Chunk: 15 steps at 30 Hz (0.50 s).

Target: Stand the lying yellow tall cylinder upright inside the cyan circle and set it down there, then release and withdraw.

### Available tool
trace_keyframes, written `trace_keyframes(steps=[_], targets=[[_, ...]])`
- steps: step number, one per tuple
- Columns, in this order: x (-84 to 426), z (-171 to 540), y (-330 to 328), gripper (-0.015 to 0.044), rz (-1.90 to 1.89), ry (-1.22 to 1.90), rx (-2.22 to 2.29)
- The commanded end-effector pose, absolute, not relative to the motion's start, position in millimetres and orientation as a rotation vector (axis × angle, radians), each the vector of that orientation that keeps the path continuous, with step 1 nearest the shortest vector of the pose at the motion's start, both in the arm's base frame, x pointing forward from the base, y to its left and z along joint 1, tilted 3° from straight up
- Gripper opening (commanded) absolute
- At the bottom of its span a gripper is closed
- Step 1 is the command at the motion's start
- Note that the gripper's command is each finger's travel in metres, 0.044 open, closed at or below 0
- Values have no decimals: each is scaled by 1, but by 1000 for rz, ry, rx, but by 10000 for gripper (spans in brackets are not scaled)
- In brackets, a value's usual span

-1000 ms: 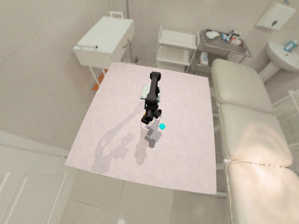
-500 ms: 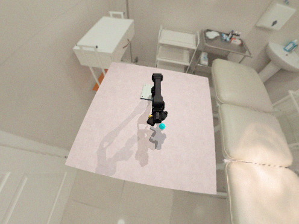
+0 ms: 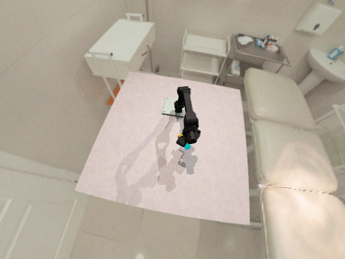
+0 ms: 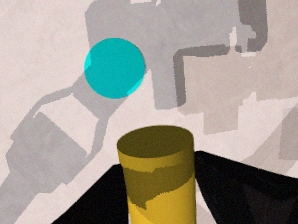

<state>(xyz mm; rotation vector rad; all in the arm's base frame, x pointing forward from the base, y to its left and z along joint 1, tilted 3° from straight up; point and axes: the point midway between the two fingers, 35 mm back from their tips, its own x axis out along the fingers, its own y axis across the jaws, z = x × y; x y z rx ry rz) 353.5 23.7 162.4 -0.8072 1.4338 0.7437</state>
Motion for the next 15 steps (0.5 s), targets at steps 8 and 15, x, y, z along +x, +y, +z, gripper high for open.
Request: trace_keyframes(steps=[8, 15], targets=[[358, 162, 59, 105, 734, 1439, -788], [360, 159, 61, 105, 732, 1420, -764]])
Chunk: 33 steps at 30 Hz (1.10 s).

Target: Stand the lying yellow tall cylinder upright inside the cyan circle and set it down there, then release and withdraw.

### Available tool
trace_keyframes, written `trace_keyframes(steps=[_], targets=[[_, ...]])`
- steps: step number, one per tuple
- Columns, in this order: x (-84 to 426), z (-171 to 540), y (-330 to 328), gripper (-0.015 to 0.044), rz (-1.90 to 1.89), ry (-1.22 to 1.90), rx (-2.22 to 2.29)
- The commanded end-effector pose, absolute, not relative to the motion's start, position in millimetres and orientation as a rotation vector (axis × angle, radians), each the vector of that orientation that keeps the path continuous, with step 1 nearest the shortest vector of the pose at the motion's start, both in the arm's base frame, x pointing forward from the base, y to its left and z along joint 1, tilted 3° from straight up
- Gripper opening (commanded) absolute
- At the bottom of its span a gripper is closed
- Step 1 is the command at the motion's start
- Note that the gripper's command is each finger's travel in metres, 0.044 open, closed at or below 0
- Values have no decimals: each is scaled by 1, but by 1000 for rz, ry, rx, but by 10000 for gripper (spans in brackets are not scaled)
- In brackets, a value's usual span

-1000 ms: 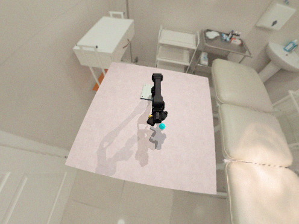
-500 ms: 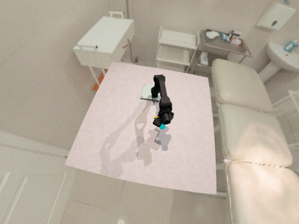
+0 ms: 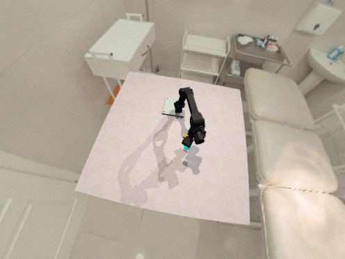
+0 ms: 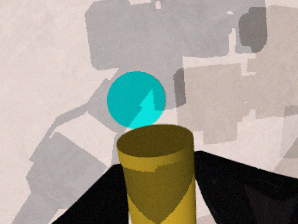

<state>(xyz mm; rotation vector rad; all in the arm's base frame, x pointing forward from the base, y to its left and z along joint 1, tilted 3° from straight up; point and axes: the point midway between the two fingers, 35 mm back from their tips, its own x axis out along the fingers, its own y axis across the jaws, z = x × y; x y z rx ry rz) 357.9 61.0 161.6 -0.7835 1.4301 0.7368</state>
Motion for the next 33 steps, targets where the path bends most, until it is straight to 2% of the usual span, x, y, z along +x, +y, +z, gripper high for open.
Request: trace_keyframes(steps=[1, 33], targets=[[361, 159, 62, 105, 732, 1415, -757], [384, 139, 65, 105, 730, 1235, -560]])
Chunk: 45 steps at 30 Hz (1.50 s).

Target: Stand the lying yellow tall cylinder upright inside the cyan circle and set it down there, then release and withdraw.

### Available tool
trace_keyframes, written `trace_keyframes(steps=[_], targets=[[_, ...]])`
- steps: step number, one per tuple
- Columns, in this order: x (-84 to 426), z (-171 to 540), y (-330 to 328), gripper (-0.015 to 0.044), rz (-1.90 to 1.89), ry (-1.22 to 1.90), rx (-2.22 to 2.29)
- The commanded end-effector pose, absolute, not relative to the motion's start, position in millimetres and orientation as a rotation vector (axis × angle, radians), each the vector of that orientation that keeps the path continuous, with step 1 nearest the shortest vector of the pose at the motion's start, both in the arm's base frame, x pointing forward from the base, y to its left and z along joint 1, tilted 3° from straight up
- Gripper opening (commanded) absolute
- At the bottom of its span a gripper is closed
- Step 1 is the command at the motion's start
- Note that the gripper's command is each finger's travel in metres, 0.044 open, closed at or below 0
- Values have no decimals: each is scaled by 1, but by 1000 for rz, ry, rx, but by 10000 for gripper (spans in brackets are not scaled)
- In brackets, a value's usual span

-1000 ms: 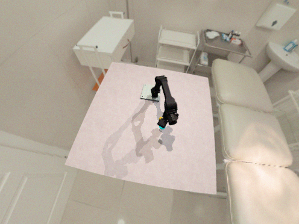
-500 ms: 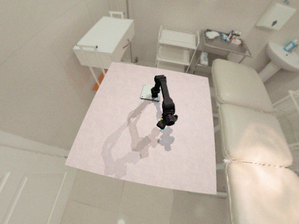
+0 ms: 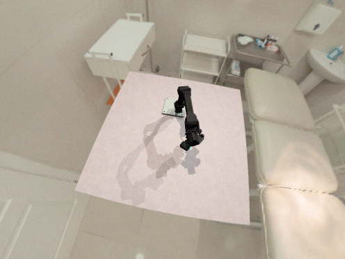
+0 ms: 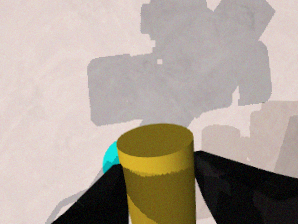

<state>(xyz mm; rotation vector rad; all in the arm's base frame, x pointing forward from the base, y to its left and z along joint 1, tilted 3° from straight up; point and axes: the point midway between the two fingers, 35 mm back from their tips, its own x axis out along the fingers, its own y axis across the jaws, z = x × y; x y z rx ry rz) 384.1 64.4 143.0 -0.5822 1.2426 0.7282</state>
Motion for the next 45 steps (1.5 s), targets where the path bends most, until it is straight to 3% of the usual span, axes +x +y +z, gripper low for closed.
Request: trace_keyframes(steps=[1, 45], targets=[[385, 139, 65, 105, 730, 1229, -554], [407, 126, 62, 105, 744, 964, -339]])
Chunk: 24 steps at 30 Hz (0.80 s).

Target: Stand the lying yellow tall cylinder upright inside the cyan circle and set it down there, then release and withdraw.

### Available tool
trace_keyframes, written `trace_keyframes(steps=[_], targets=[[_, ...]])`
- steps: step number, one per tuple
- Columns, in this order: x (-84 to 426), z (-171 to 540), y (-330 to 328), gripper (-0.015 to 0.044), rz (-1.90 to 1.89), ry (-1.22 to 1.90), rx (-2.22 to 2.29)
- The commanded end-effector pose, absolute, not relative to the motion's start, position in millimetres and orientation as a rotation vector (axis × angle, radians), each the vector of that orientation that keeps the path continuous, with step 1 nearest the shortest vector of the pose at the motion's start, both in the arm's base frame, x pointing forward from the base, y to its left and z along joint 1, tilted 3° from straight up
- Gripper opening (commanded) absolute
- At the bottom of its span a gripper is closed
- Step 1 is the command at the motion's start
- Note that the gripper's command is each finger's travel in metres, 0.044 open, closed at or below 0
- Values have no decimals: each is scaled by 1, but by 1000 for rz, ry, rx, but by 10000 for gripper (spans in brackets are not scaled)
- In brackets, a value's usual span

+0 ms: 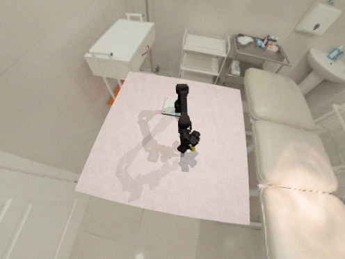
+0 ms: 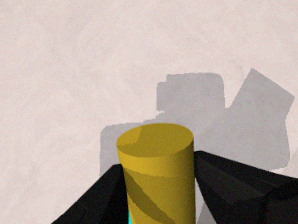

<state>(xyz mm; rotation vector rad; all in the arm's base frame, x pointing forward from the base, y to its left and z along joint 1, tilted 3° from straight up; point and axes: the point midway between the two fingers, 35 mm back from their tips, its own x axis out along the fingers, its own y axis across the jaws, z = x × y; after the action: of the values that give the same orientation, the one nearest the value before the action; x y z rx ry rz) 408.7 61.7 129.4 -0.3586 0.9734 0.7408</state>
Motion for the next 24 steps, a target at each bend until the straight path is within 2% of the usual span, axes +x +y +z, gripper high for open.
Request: trace_keyframes(steps=[1, 24], targets=[[408, 126, 61, 105, 745, 958, -335], [413, 126, 57, 105, 761, 816, -249]])
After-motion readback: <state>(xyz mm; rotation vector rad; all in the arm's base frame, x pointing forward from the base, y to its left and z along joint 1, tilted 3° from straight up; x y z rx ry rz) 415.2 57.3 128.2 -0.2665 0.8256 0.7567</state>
